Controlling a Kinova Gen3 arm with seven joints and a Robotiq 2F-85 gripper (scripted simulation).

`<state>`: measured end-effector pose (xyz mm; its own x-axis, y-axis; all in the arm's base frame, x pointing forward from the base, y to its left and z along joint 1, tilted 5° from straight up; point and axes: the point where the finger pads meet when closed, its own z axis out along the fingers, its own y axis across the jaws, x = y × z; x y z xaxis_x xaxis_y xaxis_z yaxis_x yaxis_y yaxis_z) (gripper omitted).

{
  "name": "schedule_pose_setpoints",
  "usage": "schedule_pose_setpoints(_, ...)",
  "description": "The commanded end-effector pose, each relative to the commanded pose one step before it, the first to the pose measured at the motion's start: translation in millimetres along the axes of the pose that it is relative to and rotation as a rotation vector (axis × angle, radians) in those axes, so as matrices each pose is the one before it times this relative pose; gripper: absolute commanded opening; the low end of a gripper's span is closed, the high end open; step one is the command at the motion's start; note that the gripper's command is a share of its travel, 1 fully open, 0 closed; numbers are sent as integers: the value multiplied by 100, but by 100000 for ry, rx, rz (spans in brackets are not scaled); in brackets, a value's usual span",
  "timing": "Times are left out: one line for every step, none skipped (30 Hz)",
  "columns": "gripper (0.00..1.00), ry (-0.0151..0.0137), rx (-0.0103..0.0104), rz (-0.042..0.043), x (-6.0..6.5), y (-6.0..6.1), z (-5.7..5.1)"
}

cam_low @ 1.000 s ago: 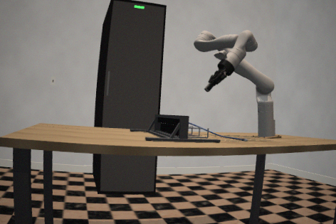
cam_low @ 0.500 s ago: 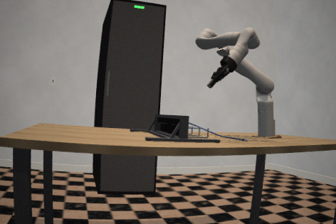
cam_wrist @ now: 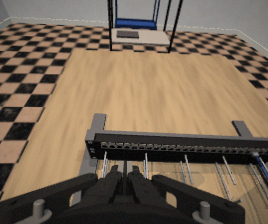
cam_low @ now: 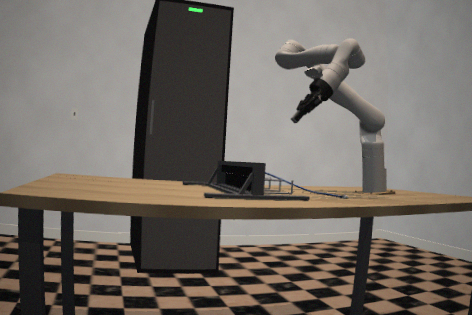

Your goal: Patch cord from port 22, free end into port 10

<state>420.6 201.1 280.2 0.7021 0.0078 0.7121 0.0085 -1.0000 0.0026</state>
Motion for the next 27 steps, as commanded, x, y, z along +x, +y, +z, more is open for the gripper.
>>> schedule_pose_setpoints(0, 115, -291, 476, -34, 800, -110)
schedule_pose_setpoints(0, 4, -3, 0, 0, 302, -1)
schedule_pose_setpoints(0, 3, -3, 0, -1, 349, -1)
schedule_pose_setpoints(0, 0, 0, 0, 0, 0, 0)
schedule_pose_setpoints(0, 0, 0, 0, 0, 0, 0)
schedule_pose_setpoints(0, 6, -4, 0, 1, 394, -1)
schedule_pose_setpoints(0, 6, -4, 0, 0, 435, -1)
schedule_pose_setpoints(0, 6, -5, 0, 0, 471, -1)
schedule_pose_setpoints(0, 6, -5, 0, 0, 502, -1)
schedule_pose_setpoints(0, 6, -6, 0, 0, 526, -1)
schedule_pose_setpoints(0, 7, -6, 0, 0, 545, -1)
schedule_pose_setpoints(0, 7, -6, 0, 0, 557, -1)
schedule_pose_setpoints(0, 6, -6, 0, 0, 562, -1)
schedule_pose_setpoints(0, 7, -6, 0, 0, 560, -2)
schedule_pose_setpoints(0, 8, -7, 0, 1, 544, -2)
schedule_pose_setpoints(0, 7, -6, 0, 0, 507, -2)
schedule_pose_setpoints(0, 6, -6, 0, 0, 467, -1)
schedule_pose_setpoints(0, 6, -5, 0, 0, 424, -1)
schedule_pose_setpoints(0, 7, -5, 0, 1, 380, -2)
schedule_pose_setpoints(0, 5, -4, 0, 0, 338, -1)
schedule_pose_setpoints(0, 0, 0, 0, 0, 0, 0)
schedule_pose_setpoints(0, 0, 0, 0, 0, 0, 0)
schedule_pose_setpoints(0, 3, -4, 0, -1, 297, -1)
schedule_pose_setpoints(0, 6, -3, 0, 2, 252, -1)
schedule_pose_setpoints(0, 2, -3, 0, -1, 215, 0)
schedule_pose_setpoints(0, 3, -2, 0, 0, 174, -1)
schedule_pose_setpoints(0, 3, -2, 0, 1, 137, -1)
